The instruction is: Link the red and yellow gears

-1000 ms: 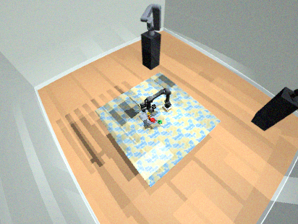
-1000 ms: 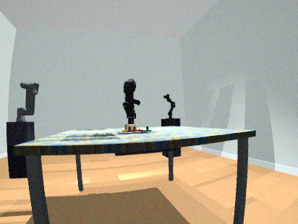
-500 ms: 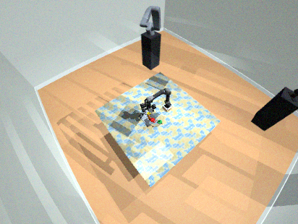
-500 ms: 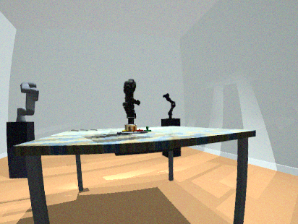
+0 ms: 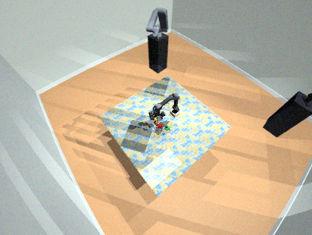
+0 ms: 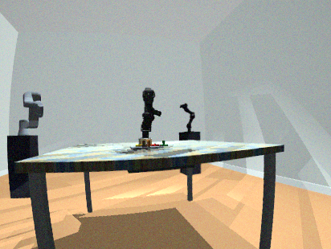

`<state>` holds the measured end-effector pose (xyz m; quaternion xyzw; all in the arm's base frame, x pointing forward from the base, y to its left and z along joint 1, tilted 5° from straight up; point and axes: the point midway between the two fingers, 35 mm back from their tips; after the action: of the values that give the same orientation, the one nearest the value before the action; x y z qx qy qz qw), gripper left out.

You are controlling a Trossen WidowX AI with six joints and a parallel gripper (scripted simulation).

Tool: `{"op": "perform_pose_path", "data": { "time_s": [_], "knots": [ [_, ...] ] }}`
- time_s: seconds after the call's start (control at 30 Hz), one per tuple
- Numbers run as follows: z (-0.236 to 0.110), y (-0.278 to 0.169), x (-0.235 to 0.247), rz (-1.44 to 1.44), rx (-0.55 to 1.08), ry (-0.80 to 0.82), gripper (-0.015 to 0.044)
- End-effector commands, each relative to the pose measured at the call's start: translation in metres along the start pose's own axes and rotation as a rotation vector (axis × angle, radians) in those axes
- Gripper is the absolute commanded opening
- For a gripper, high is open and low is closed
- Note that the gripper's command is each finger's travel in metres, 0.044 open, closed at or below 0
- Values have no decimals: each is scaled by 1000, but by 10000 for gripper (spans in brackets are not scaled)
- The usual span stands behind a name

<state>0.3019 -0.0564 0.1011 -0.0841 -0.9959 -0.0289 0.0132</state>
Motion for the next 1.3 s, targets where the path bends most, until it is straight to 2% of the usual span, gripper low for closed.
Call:
{"op": "perform_pose_path", "data": {
  "time_s": [0.0, 0.3, 0.53, 1.27],
  "knots": [
    [-9, 58, 3, -12, -2, -7, 440],
    [-26, 174, 51, -53, 4, -13, 440],
    [-40, 250, 115, -16, -23, 3, 440],
    [-41, 256, 122, -12, -25, 6, 440]
  ]
}}
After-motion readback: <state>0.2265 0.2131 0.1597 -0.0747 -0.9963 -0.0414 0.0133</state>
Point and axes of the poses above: the point midway between the two fingers, 35 mm back from their tips, its own z axis out along the fingers, its own x axis across the jaws, y = z × x, and after that the axes turned 15 degrees about -z, right-handed
